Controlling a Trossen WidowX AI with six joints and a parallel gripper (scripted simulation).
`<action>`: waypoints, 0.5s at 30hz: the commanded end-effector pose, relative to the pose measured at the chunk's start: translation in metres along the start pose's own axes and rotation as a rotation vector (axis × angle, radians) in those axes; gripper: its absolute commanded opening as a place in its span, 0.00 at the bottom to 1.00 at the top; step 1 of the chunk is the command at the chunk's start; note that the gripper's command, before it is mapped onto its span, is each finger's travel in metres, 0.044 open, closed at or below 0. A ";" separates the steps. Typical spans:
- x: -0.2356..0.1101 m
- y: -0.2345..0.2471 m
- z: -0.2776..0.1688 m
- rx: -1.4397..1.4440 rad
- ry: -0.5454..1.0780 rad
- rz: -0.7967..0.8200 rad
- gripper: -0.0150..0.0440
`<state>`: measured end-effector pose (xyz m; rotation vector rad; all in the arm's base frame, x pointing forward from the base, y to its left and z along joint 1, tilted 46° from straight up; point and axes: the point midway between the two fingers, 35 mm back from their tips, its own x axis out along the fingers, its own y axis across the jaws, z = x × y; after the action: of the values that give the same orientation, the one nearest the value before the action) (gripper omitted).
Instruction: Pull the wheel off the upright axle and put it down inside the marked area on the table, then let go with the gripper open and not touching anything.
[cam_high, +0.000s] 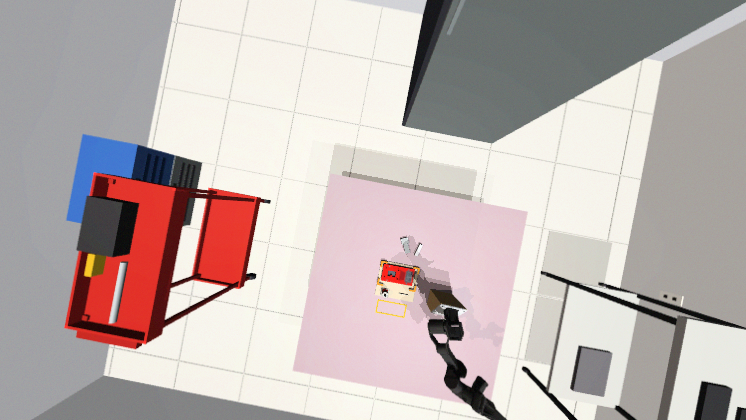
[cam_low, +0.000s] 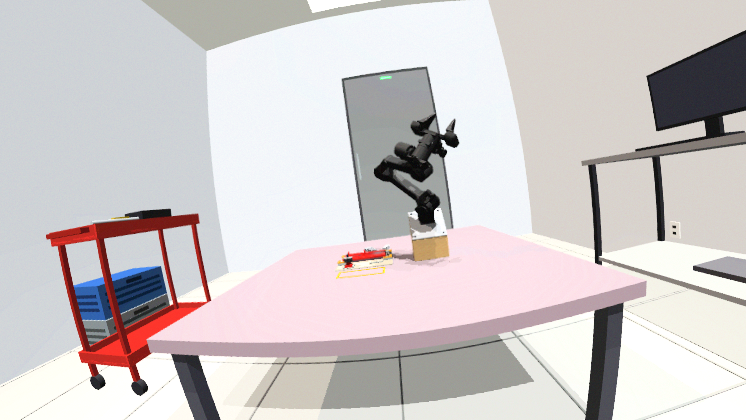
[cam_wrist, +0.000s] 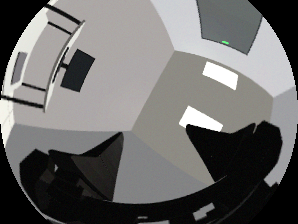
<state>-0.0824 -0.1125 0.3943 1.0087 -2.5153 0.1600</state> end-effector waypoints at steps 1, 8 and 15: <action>0.000 0.002 -0.001 0.009 0.001 0.007 0.89; 0.000 0.074 -0.023 0.338 0.077 0.262 0.76; -0.026 0.138 -0.044 0.542 0.255 0.472 0.76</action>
<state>-0.1375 -0.0169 0.4248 0.6165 -2.5402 0.9055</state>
